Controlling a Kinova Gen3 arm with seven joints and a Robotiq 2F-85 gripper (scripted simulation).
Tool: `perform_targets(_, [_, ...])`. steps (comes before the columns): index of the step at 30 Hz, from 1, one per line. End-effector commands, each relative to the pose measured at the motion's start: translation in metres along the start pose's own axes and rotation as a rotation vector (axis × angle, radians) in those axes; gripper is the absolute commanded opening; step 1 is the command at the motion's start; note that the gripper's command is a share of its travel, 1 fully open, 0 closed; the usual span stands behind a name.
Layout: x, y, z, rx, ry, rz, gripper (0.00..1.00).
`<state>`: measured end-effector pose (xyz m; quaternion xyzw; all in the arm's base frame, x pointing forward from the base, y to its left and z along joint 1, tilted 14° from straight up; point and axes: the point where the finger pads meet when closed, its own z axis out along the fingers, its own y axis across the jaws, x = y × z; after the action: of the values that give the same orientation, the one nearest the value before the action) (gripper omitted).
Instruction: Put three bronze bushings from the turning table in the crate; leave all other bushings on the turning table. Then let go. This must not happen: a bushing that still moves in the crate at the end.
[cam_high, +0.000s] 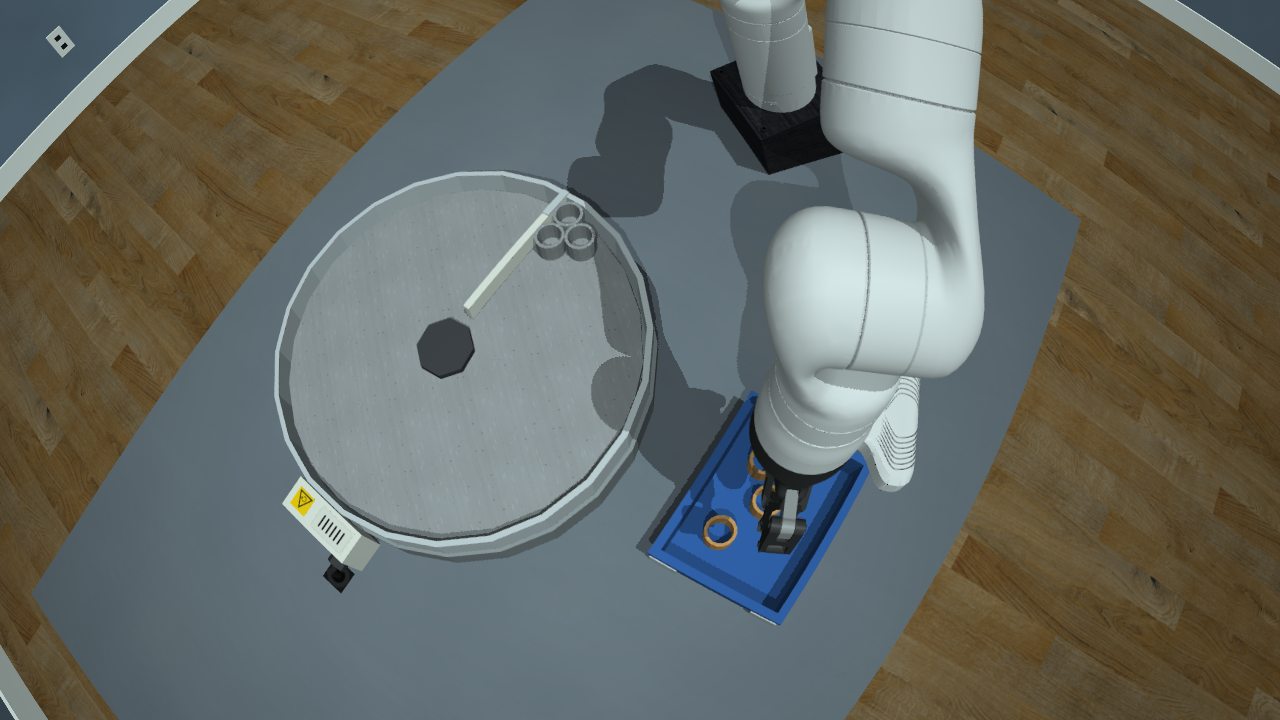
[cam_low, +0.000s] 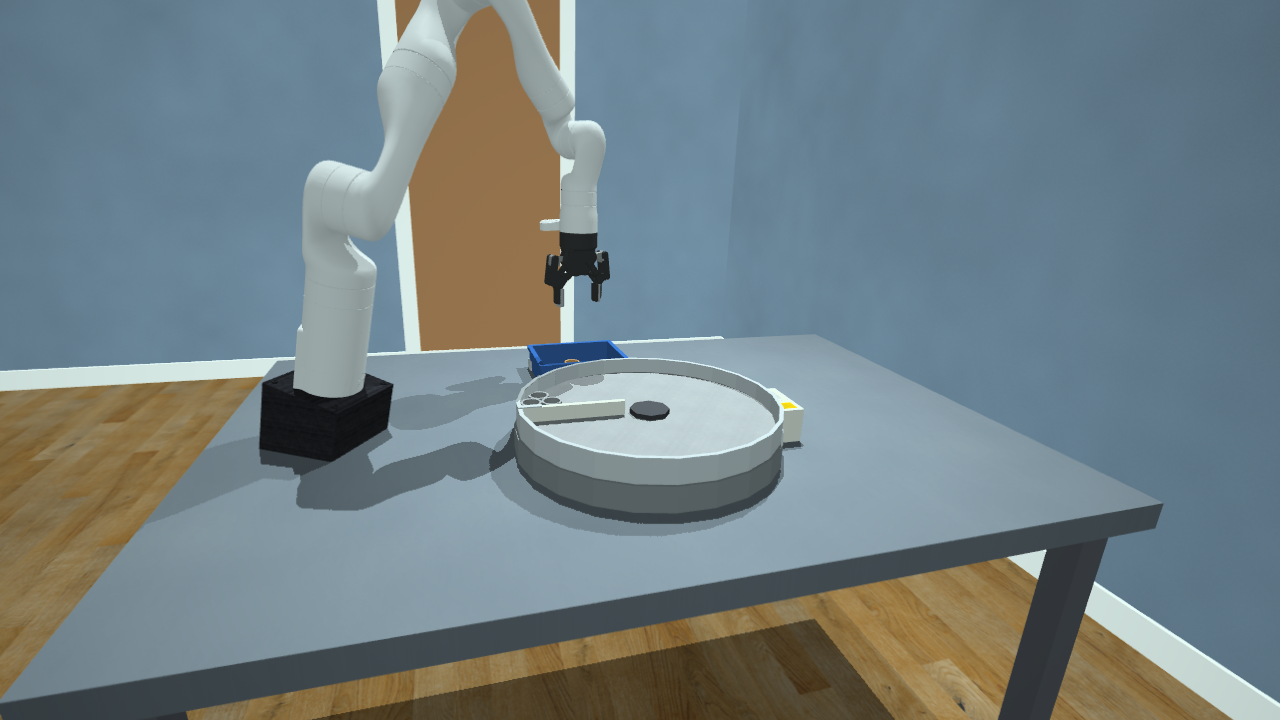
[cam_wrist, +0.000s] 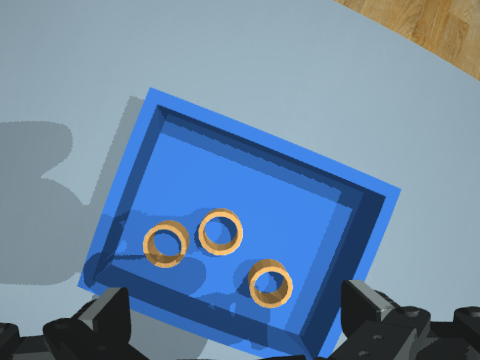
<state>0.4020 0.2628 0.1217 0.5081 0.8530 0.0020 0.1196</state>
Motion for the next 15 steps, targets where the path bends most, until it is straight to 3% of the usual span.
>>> perform_targets(1, [-0.0005, 0.0008, -0.0010, -0.002, 0.001, 0.002, 1.00])
perform_targets(5, [-0.0005, 0.0008, -0.0010, -0.002, 0.001, 0.002, 1.00])
perform_targets(10, [-0.0024, -0.0002, -0.0054, -0.003, 0.001, -0.223, 1.00])
perform_targets(15, [-0.0024, -0.0002, -0.0054, -0.003, 0.001, -0.223, 1.00])
